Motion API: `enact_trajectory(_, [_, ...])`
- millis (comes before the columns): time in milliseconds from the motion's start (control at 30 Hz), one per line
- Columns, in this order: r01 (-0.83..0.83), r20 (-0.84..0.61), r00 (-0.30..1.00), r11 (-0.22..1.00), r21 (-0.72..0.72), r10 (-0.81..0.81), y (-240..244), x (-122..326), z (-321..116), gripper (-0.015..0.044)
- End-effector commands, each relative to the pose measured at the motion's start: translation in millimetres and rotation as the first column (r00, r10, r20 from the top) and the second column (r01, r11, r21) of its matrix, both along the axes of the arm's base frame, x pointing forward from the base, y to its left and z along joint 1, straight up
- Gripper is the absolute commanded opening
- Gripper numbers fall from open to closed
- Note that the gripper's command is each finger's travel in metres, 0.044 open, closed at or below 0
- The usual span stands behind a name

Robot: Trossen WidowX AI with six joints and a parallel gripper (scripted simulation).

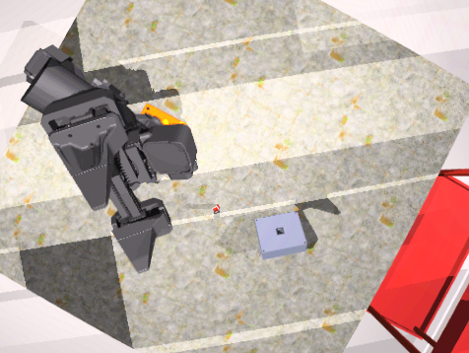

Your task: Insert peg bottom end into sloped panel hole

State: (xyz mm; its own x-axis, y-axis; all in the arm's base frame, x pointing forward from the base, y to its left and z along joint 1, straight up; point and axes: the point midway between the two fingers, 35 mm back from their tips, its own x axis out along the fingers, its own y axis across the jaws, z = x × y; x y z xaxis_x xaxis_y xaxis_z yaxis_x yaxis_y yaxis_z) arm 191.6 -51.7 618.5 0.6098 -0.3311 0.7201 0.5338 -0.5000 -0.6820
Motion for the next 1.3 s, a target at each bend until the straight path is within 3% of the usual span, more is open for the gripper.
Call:
enact_trajectory(0, [-0.059, -0.071, 0.996, 0.997, 0.049, 0.062, -1, 30, -18, 0.0440])
enact_trajectory(533, [-0.187, -0.302, 0.899, 0.900, 0.393, 0.318, -11, 132, -118, 0.0440])
enact_trajectory(867, [-0.081, -0.420, 0.805, 0.778, 0.623, 0.420, -29, 177, -209, 0.0440])
enact_trajectory(1267, [0.118, -0.450, 0.722, 0.547, 0.829, 0.526, -40, 198, -307, 0.0440])
